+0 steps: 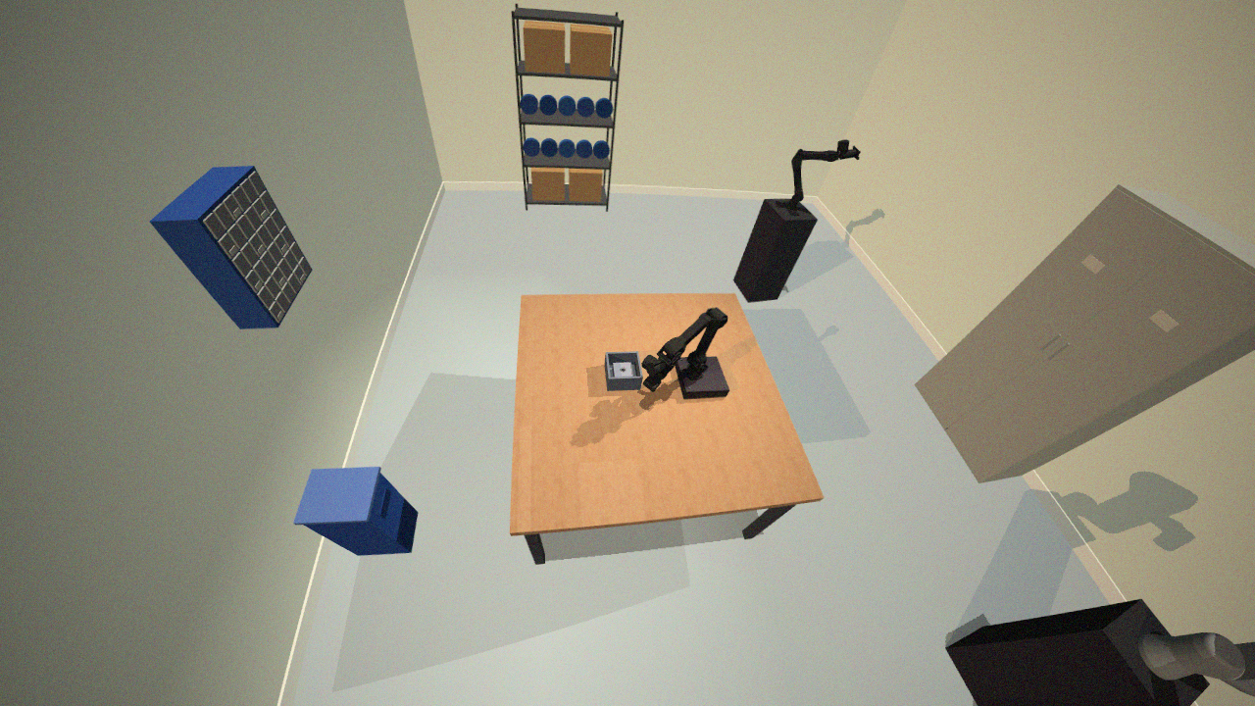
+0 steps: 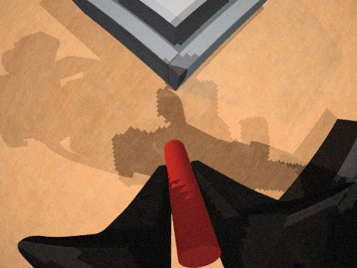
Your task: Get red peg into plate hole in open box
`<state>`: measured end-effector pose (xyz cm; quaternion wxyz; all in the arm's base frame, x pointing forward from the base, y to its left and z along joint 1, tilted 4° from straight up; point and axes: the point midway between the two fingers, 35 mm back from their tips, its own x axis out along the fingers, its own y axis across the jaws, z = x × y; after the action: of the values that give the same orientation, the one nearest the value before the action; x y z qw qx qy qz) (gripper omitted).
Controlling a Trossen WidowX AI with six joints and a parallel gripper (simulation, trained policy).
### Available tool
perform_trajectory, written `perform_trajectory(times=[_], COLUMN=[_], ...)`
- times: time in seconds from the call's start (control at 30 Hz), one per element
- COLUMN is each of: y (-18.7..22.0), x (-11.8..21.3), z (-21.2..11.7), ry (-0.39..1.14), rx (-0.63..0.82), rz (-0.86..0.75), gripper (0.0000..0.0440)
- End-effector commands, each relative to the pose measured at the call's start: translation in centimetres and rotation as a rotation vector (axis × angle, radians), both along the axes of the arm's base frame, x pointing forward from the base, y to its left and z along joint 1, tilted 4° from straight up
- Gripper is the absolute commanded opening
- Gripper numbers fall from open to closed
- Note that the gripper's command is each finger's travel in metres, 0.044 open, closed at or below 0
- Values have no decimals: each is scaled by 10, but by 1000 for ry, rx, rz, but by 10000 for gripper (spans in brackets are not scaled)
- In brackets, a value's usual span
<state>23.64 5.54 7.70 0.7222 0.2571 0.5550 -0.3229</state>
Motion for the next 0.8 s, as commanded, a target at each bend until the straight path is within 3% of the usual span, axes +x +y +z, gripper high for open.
perform_trajectory(times=[0.0,0.3,0.77], y=[-6,-33,-81], x=[11,35,64], z=[15,36,36], ry=[-36,-67,-88], rx=[-11,-35,-32], rz=[8,-13,-100], gripper=[0,0,0])
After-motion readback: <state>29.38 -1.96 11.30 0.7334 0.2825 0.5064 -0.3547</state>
